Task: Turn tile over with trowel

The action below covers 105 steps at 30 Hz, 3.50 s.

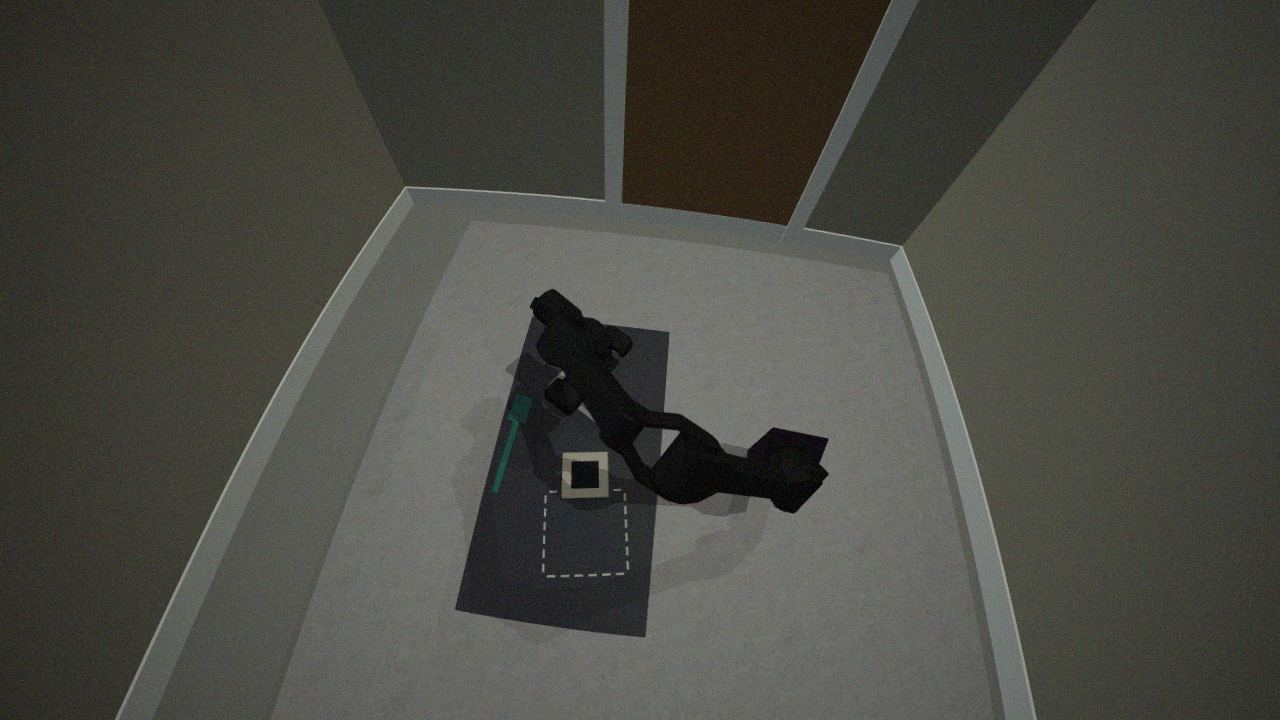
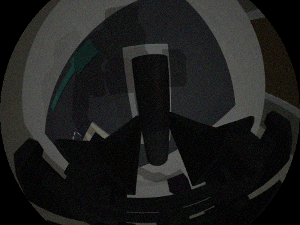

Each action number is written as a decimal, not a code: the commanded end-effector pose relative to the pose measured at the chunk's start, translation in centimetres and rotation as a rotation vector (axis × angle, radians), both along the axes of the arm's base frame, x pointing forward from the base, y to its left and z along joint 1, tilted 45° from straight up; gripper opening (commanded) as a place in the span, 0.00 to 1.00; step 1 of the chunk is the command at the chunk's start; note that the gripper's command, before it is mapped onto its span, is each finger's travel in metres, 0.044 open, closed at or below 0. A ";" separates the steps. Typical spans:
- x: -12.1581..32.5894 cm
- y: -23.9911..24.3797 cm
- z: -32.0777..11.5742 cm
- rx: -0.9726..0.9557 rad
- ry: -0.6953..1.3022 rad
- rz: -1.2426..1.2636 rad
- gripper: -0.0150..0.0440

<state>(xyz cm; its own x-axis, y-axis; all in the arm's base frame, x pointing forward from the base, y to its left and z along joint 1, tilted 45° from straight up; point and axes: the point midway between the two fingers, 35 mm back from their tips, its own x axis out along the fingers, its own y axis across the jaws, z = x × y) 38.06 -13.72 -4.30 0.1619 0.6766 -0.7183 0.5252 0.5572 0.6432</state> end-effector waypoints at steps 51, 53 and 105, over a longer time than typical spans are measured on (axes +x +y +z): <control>0.1 0.2 0.0 -0.190 -0.814 0.860 0.47; 0.1 0.2 0.0 -0.190 -0.814 0.860 0.47; -0.5 -1.8 2.1 -0.190 -0.813 0.859 0.71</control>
